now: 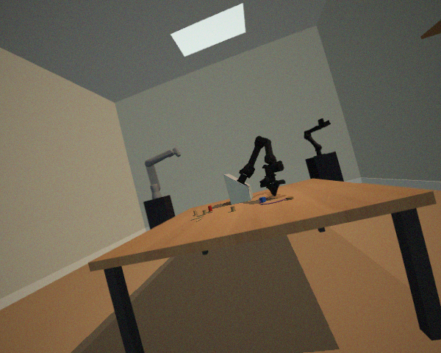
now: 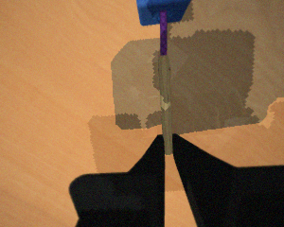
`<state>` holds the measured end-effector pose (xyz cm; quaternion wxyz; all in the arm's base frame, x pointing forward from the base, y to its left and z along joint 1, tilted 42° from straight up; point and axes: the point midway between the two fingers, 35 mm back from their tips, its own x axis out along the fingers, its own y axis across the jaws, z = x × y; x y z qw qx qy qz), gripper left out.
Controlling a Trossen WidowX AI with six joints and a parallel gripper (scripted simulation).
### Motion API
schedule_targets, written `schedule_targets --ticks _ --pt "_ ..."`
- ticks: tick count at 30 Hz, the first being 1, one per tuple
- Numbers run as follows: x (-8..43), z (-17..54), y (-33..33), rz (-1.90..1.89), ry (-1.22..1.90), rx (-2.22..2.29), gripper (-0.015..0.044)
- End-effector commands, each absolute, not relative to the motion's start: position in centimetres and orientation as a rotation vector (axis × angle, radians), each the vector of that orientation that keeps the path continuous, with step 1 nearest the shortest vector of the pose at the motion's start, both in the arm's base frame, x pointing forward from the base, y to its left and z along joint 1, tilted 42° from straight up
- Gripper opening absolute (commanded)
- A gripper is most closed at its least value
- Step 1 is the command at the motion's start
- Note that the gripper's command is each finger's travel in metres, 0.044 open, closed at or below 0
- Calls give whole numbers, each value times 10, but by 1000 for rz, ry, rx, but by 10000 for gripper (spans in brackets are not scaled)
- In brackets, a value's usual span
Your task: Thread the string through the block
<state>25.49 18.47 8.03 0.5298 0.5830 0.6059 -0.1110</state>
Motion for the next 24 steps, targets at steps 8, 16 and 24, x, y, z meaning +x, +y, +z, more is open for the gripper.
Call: schedule_targets --ticks 8,16,24 --pt "246 87 193 -267 1451 1384 0" --pt "243 87 199 -268 1451 1384 0" --pt "239 84 209 -269 1450 1386 0"
